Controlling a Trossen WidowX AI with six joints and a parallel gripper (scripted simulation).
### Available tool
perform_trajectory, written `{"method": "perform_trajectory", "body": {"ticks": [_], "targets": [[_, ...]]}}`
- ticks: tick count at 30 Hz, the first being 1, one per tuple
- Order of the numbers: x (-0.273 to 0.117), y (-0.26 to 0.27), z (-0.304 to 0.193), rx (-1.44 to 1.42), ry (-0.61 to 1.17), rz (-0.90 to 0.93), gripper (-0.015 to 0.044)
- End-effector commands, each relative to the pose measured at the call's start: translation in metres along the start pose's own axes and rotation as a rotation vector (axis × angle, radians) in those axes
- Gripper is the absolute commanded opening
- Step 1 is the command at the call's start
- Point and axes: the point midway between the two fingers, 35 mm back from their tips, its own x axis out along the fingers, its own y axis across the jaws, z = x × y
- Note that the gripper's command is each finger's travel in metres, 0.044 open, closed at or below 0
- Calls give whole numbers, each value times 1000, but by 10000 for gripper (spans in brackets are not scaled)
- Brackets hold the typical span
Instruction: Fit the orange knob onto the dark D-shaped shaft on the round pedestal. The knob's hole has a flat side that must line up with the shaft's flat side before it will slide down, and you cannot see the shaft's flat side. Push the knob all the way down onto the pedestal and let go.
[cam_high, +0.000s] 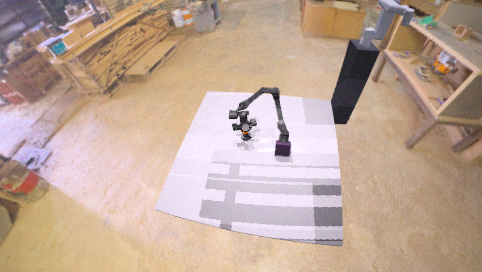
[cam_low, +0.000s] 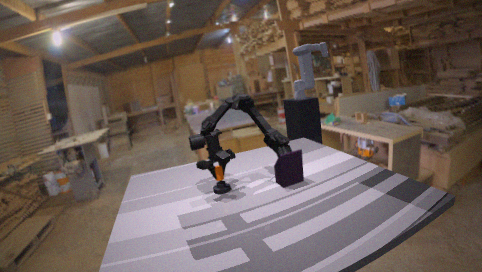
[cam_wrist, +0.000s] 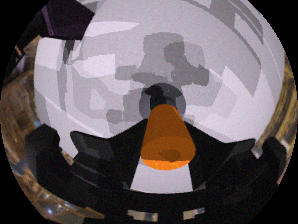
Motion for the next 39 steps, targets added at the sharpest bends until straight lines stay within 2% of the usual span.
{"method": "perform_trajectory", "body": {"ticks": [1, 17, 24, 39], "targets": [[0, 0, 0, -5, 1, -1, 0], [-4, -1, 0, -5, 1, -1, 0], [-3, -1, -1, -204, 1, -1, 0], [1, -1, 0, -214, 1, -1, 0]]}}
